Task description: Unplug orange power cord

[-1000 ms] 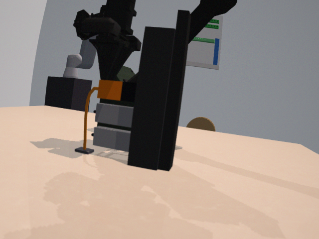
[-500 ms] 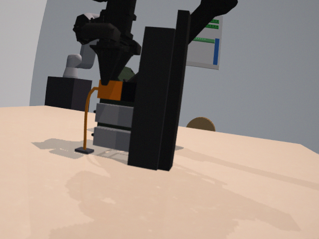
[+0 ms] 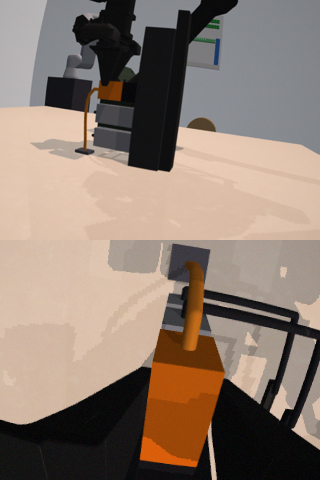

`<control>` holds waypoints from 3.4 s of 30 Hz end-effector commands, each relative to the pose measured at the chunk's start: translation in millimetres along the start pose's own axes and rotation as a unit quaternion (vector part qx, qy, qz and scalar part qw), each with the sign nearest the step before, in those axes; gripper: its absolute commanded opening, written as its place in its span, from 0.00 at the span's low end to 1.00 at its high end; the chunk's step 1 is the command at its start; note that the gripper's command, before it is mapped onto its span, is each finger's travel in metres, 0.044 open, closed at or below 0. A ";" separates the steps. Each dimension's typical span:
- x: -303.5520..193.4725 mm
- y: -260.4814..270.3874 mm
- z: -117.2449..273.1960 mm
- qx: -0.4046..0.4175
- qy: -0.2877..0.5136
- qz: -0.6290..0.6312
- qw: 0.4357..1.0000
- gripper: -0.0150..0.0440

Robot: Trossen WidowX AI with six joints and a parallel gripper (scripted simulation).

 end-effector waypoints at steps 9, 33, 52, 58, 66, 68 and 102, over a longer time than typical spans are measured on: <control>22.9 -0.4 2.9 0.002 -0.008 -0.001 1.000 0.25; 41.6 -4.0 3.4 -0.002 -0.005 -0.001 1.000 0.53; 38.0 -4.6 11.4 0.003 -0.005 -0.003 1.000 0.53; 28.2 -3.2 11.4 0.003 -0.005 -0.003 1.000 0.53; 14.9 -1.8 11.2 0.003 -0.005 -0.003 1.000 0.53; 11.6 -1.6 11.2 0.003 -0.005 -0.003 1.000 0.53; -0.4 -0.3 1.6 0.002 -0.007 0.000 1.000 0.25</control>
Point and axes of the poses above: the point midway between the two fingers, 35 mm back from their tips, its own z axis back along the fingers, its own y axis across the jaws, x = y × z, the point moved 9 cm from there along z, back along the fingers, and after that the axes turned 5 degrees about z, right-handed, at the moved point
